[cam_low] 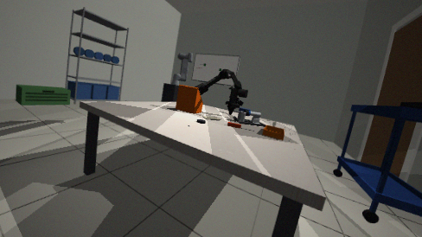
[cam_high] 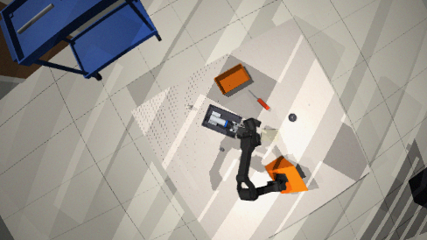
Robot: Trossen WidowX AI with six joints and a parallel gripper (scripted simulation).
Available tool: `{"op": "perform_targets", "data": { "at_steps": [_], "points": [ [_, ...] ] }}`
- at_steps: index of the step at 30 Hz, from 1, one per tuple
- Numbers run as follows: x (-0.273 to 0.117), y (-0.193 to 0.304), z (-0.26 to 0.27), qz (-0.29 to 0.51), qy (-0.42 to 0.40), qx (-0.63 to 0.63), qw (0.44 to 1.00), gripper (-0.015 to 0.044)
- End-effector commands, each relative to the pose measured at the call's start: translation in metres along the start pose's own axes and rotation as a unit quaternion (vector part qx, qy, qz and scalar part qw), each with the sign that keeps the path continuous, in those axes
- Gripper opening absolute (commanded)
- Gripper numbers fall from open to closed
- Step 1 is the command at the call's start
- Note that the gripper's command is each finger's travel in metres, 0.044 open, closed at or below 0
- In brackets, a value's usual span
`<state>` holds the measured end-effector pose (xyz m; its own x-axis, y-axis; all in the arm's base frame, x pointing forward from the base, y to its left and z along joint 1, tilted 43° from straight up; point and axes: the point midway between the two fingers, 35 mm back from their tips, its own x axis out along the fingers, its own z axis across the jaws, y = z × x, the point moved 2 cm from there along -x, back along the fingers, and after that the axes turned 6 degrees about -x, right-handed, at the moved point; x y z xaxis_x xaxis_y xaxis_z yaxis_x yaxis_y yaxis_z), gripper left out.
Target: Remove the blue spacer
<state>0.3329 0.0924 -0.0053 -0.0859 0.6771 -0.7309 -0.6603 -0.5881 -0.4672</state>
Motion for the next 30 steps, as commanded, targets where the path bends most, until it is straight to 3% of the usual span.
{"op": "perform_targets", "data": {
  "at_steps": [1, 30],
  "points": [
    [-0.0003, 0.0016, -0.0004, 0.002, 0.001, 0.000, 1.000, 0.0000],
    [-0.0003, 0.0044, -0.0001, 0.002, 0.001, 0.000, 1.000, 0.0000]
  ]
}}
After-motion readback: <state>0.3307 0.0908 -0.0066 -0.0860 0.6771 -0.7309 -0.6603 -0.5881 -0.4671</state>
